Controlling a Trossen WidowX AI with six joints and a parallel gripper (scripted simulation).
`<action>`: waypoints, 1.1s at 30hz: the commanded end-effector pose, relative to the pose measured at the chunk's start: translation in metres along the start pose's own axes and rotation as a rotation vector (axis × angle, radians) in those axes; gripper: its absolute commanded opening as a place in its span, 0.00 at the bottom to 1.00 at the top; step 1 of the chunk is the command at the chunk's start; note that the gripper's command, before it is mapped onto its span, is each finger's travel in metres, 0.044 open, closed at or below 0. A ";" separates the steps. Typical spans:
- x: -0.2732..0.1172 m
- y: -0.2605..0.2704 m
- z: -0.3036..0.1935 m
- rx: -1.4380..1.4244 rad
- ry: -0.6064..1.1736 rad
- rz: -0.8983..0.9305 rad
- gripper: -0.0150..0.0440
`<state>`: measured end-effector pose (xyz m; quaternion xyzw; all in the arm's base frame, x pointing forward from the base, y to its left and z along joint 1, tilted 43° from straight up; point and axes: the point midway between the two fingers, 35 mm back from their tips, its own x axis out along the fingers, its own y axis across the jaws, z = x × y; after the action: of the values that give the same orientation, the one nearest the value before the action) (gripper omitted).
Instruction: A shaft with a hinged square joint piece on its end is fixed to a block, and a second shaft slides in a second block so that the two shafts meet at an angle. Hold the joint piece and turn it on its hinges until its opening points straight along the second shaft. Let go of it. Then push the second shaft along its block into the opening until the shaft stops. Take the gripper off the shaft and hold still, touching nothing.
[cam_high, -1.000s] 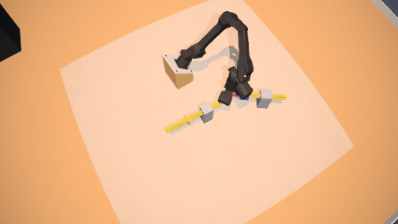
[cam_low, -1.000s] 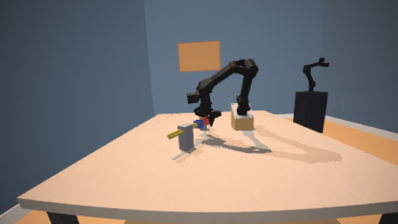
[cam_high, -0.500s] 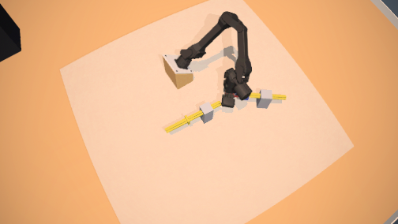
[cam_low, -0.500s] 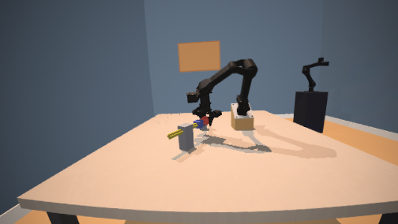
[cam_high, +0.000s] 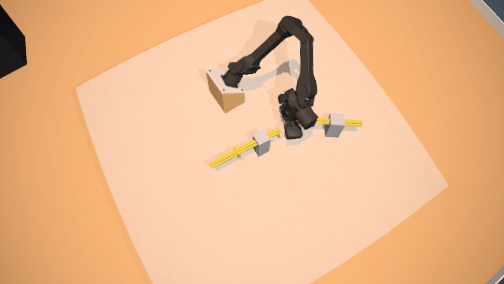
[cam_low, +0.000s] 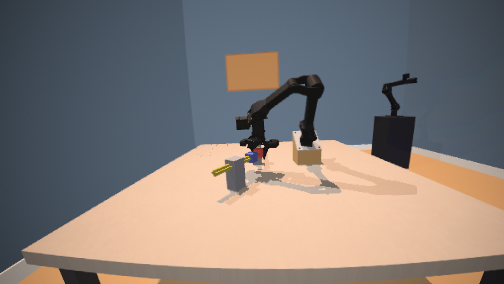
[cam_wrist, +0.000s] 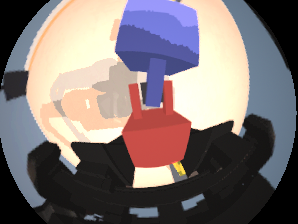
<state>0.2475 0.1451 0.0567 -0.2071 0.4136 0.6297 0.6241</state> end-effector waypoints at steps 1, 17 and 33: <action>0.001 -0.003 0.000 -0.071 -0.015 -0.004 0.25; 0.003 -0.016 0.003 -0.350 -0.067 -0.012 0.25; 0.003 -0.016 0.003 -0.354 -0.069 -0.011 0.25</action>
<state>0.2630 0.1475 0.0514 -0.2944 0.2734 0.6960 0.5951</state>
